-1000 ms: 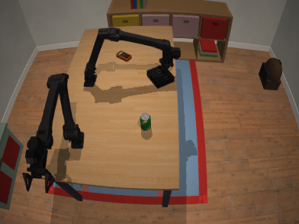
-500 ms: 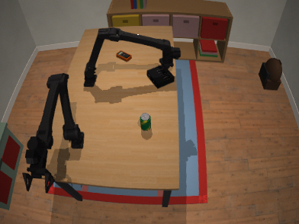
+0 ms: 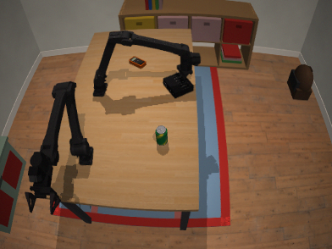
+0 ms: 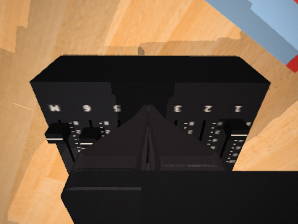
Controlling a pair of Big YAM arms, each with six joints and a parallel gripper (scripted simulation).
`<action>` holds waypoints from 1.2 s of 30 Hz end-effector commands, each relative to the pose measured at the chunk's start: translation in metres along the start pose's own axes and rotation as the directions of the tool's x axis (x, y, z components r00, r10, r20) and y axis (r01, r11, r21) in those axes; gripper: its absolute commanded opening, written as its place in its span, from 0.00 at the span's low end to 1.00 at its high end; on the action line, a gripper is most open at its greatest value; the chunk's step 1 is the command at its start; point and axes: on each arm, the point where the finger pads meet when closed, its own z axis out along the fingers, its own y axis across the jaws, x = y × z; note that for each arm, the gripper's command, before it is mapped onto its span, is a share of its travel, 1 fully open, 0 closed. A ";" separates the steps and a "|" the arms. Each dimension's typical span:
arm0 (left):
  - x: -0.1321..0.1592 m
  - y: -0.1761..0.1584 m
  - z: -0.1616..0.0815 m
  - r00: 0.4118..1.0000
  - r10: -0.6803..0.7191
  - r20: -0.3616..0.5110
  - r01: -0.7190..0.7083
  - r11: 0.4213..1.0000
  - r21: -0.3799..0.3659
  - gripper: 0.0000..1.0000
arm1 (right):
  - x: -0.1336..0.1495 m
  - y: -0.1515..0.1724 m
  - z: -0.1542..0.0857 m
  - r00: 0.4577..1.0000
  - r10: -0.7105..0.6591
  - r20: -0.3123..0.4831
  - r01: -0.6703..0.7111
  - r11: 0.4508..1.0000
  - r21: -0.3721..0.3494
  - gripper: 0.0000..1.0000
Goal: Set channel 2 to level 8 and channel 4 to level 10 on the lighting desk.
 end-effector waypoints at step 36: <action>0.003 -0.009 -0.017 0.999 0.002 0.038 -0.003 1.000 0.021 0.00 | 0.009 0.003 0.007 1.000 0.005 -0.008 -0.005 1.000 -0.008 1.00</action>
